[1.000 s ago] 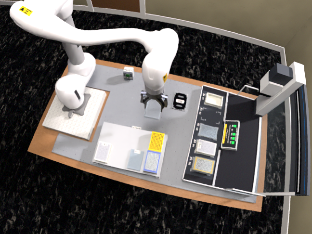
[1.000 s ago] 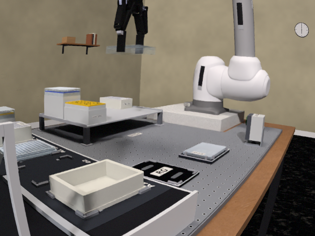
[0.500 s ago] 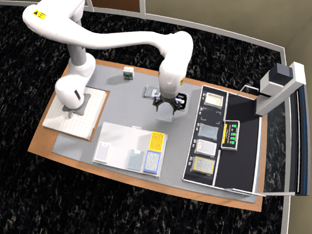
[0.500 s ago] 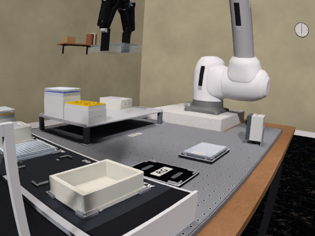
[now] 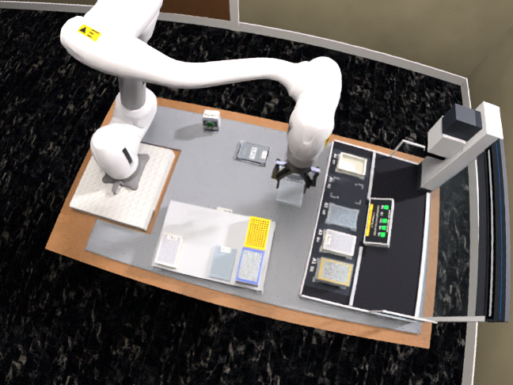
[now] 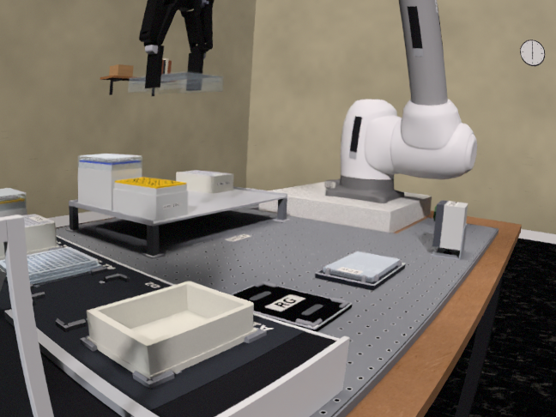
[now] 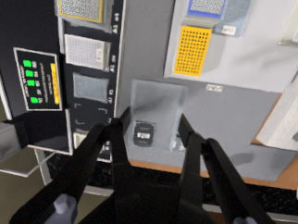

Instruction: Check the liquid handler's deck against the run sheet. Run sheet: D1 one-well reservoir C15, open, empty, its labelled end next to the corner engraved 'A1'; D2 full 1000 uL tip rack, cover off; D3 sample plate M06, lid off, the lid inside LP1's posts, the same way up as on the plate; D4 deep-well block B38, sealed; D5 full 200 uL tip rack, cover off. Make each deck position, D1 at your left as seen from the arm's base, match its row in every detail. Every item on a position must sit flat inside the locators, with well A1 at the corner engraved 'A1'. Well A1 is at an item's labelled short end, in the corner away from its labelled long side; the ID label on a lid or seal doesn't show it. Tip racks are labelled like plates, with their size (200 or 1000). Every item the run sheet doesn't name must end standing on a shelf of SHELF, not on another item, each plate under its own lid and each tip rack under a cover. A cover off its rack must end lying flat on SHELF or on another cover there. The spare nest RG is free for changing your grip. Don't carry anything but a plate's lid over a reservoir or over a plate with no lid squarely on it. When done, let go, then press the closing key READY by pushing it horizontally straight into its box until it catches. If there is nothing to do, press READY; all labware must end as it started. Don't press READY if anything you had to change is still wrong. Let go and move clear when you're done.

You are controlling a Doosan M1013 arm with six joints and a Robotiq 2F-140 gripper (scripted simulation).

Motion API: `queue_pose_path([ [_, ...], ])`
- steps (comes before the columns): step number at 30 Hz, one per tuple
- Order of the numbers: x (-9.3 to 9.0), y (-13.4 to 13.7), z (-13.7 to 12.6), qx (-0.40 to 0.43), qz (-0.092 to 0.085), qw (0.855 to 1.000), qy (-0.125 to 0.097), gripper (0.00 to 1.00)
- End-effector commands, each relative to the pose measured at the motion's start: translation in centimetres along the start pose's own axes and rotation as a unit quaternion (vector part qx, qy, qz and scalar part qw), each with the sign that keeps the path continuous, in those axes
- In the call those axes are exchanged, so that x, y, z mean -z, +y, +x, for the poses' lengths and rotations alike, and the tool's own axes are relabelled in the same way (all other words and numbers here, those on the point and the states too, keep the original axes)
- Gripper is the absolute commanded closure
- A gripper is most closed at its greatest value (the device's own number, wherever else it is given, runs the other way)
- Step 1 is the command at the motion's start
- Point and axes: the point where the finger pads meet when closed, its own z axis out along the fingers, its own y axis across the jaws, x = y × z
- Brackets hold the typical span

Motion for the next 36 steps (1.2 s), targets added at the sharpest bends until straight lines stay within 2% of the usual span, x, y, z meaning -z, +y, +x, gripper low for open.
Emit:
queue_pose_path([
  [1, 0.1, -0.8, 0.0, 0.0, 0.0, 1.0, 0.0, 0.9],
  [16, 0.1, -8.3, 0.3, 0.0, 0.001, 1.0, 0.0, 0.9],
  [32, 0.1, -8.7, 0.3, 0.0, 0.001, 1.0, 0.0, 0.9],
  [36, 0.1, -7.7, 0.3, 0.0, 0.001, 1.0, 0.0, 0.9],
])
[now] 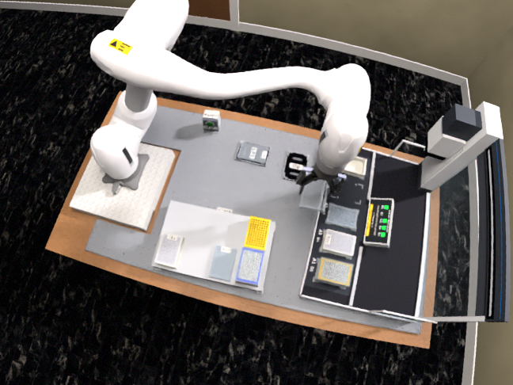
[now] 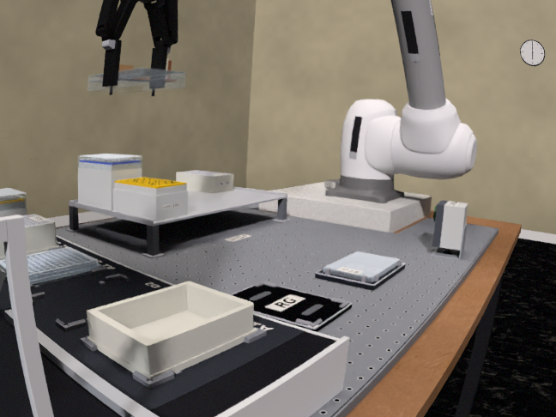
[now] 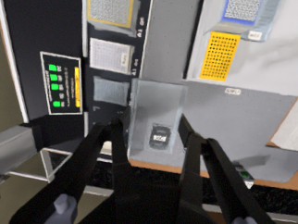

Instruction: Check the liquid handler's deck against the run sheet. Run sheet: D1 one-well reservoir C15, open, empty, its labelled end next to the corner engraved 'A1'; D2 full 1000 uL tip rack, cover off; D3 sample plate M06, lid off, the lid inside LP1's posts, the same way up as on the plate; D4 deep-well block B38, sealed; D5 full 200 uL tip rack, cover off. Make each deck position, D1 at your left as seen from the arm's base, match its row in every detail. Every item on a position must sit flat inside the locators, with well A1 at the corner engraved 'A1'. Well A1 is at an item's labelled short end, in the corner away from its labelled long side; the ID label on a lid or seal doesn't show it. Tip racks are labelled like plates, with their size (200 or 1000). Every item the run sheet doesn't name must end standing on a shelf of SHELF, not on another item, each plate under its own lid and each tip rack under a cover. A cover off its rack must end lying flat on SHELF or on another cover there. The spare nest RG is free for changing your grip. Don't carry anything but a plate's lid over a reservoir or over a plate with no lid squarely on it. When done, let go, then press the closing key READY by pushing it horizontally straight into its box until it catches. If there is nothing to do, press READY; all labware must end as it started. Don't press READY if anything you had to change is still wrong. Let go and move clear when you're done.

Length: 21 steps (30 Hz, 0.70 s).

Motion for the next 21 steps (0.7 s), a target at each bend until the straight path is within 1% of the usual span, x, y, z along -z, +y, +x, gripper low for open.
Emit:
queue_pose_path([
  [1, 0.1, 1.0, 0.0, 0.0, 0.001, 1.0, 0.0, 0.9],
  [14, 0.1, 7.5, -0.3, 0.0, 0.001, 1.0, 0.0, 0.9],
  [16, 0.1, 7.5, -0.3, 0.0, 0.001, 1.0, 0.0, 0.9],
  [21, 0.1, 10.0, -0.4, 0.0, 0.001, 1.0, 0.0, 0.9],
])
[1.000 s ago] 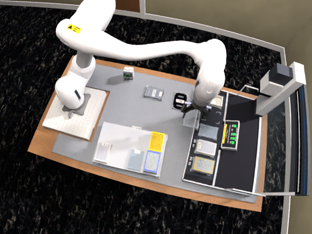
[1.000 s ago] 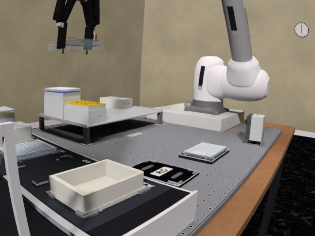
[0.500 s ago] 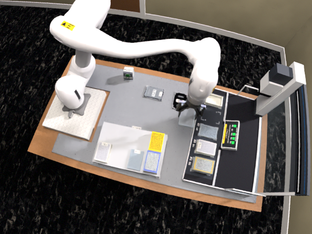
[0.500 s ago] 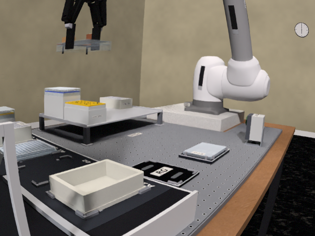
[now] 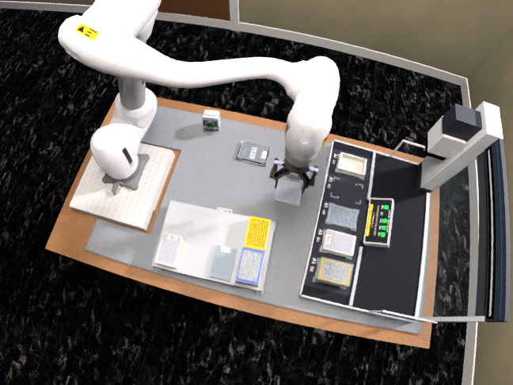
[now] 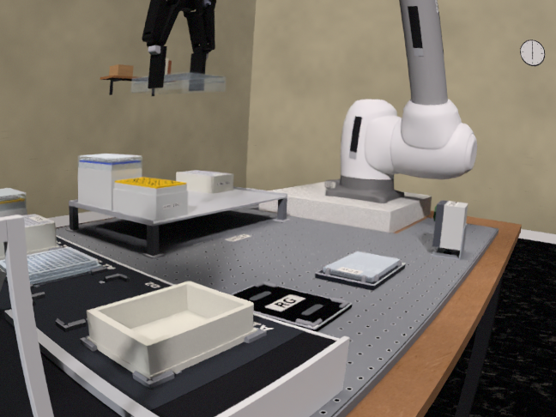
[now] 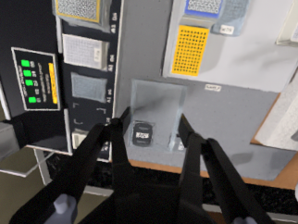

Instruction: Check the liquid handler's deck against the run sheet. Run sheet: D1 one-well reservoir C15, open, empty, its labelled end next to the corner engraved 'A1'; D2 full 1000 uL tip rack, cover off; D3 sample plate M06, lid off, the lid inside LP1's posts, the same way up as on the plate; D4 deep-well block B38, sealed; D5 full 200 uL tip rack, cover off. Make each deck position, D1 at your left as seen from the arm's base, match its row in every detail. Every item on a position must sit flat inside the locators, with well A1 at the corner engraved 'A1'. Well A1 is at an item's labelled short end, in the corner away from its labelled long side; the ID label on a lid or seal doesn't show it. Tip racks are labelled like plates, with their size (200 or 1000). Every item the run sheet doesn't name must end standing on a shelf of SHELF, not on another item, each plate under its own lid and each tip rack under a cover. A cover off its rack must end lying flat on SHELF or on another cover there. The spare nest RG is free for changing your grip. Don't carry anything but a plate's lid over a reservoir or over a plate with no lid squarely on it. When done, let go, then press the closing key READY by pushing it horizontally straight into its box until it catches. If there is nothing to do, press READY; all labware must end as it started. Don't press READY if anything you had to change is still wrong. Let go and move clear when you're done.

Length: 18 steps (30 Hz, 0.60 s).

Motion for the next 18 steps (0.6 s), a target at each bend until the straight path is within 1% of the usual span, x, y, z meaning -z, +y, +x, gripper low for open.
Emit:
queue_pose_path([
  [1, 0.1, 1.7, -0.1, 0.0, 0.001, 1.0, 0.0, 0.9],
  [10, 0.1, 6.2, -0.3, 0.0, 0.001, 1.0, 0.0, 0.9],
  [12, 0.1, 6.2, -0.3, 0.0, 0.001, 1.0, 0.0, 0.9],
  [15, 0.1, 7.5, -0.3, 0.0, 0.001, 1.0, 0.0, 0.9],
  [18, 0.1, 7.5, -0.3, 0.0, 0.001, 1.0, 0.0, 0.9],
])
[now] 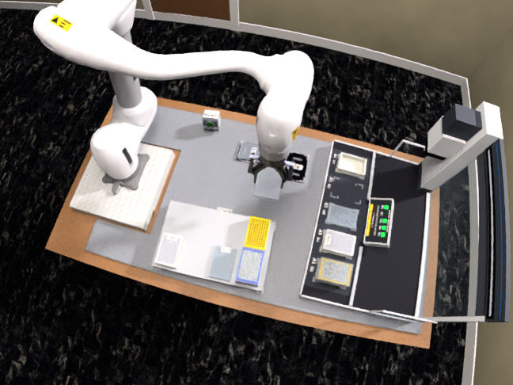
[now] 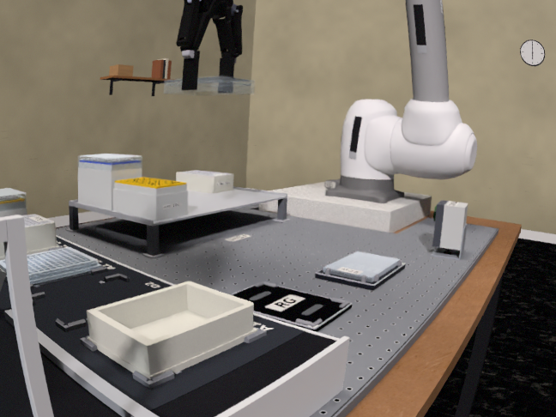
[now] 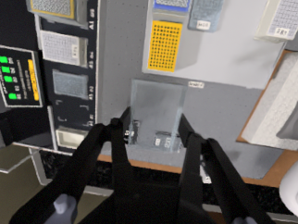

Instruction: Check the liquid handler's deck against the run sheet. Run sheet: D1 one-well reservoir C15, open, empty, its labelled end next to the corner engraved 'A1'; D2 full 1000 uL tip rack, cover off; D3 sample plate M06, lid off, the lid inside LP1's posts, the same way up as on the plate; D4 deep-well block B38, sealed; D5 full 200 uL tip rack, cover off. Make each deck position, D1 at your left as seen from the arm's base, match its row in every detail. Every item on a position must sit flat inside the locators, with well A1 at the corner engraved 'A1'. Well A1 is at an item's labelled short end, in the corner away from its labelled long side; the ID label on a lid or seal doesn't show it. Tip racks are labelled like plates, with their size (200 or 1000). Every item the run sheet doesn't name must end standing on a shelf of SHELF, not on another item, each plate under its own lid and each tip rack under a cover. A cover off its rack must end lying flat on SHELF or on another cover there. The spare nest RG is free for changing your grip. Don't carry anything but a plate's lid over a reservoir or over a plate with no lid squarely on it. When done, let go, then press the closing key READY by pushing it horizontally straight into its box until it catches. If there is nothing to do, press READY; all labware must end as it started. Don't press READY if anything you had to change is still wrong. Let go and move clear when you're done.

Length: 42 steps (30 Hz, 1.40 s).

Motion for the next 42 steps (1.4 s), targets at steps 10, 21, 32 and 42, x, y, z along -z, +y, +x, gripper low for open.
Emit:
queue_pose_path([
  [10, 0.1, 0.3, 4.5, 0.0, 0.001, 1.0, 0.0, 0.9],
  [21, 0.1, 0.5, 9.5, 0.0, 0.001, 1.0, 0.0, 0.9],
  [32, 0.1, 0.7, 14.0, 0.0, 0.001, 1.0, 0.0, 0.9],
  [42, 0.1, 0.7, 14.4, 0.0, 0.001, 1.0, 0.0, 0.9],
])
